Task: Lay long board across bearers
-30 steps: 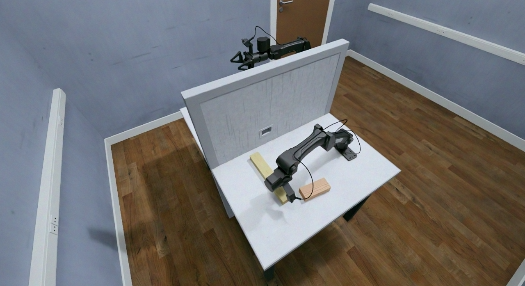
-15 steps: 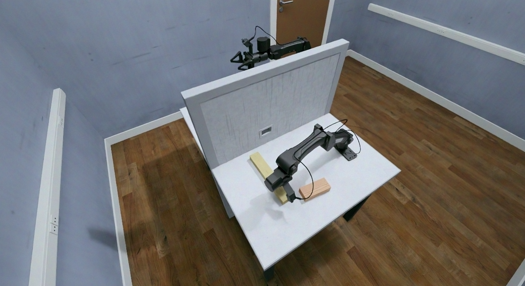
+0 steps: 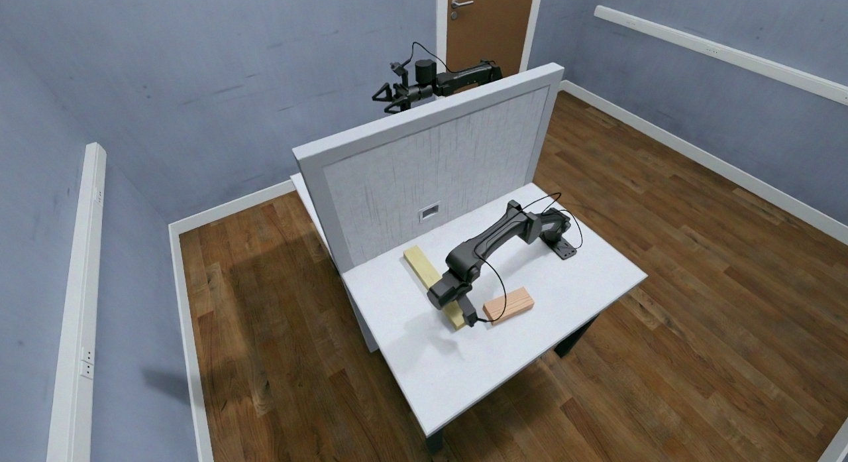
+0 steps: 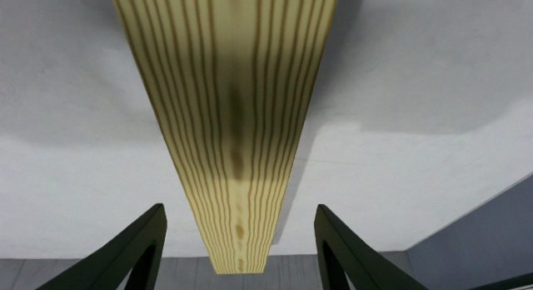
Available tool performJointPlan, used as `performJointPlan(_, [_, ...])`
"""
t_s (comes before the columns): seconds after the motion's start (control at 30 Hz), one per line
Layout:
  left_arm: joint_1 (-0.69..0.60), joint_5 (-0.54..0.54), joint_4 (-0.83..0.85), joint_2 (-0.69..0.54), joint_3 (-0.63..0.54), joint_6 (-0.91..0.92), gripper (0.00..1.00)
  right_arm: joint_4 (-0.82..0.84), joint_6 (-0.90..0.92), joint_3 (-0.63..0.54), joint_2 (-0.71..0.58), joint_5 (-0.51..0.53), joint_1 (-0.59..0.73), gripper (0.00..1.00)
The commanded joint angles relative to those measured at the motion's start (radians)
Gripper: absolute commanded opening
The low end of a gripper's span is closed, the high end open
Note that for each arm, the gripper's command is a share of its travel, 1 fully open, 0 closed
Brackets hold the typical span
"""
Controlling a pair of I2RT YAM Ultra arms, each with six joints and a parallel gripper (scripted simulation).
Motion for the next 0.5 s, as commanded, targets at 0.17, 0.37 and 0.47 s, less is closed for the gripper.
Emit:
performJointPlan(0.17, [-0.007, 0.008, -0.015, -0.029, 0.001, -0.007, 0.72, -0.015, 0.000, 0.002, -0.011, -0.004, 0.012, 1.00])
performJointPlan(0.37, [-0.005, 0.009, -0.015, -0.030, -0.010, -0.007, 0.72, -0.015, 0.000, 0.002, -0.011, -0.004, 0.012, 1.00])
performJointPlan(0.47, [-0.003, 0.009, -0.014, -0.032, 0.012, -0.007, 0.72, -0.015, 0.000, 0.002, -0.011, -0.004, 0.012, 1.00])
